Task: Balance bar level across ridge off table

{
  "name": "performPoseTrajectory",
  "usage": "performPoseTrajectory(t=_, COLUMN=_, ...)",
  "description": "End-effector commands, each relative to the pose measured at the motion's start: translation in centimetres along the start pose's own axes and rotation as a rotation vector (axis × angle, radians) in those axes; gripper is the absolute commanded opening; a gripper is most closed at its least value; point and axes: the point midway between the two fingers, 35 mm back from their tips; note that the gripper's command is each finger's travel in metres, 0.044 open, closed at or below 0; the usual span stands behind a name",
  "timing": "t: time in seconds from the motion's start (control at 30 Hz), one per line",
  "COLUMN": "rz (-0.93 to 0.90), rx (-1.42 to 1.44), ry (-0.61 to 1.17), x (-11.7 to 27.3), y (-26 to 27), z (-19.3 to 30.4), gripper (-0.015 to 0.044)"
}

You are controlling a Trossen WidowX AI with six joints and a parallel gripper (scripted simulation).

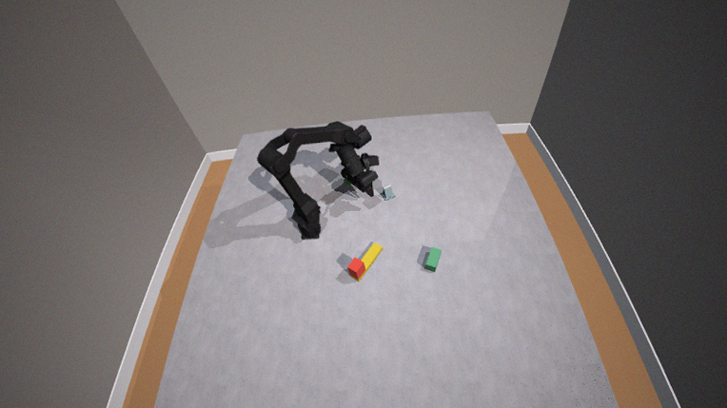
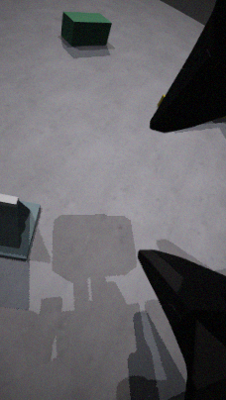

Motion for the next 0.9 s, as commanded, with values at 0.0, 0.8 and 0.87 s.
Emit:
performPoseTrajectory(t=0.0, rz=-0.027, rx=0.025, ry=0.027, x=-0.2, y=-1.1, z=0.2, gripper=0.0315)
performPoseTrajectory(t=0.8, rz=-0.176, rx=0.126, ry=0.124, x=-1.8, y=-7.2, z=2.8, gripper=0.0315)
performPoseTrajectory(t=0.87, rz=-0.19, rx=0.136, ry=0.128, x=-1.9, y=-7.7, z=3.1, gripper=0.0315)
Point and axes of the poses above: the point midway between the two fingers, 35 mm back from their tips, its own x axis back along the fingers, its own y axis across the jaws, z = x × y, and after that the axes turned 11 degrees about x, right-handed
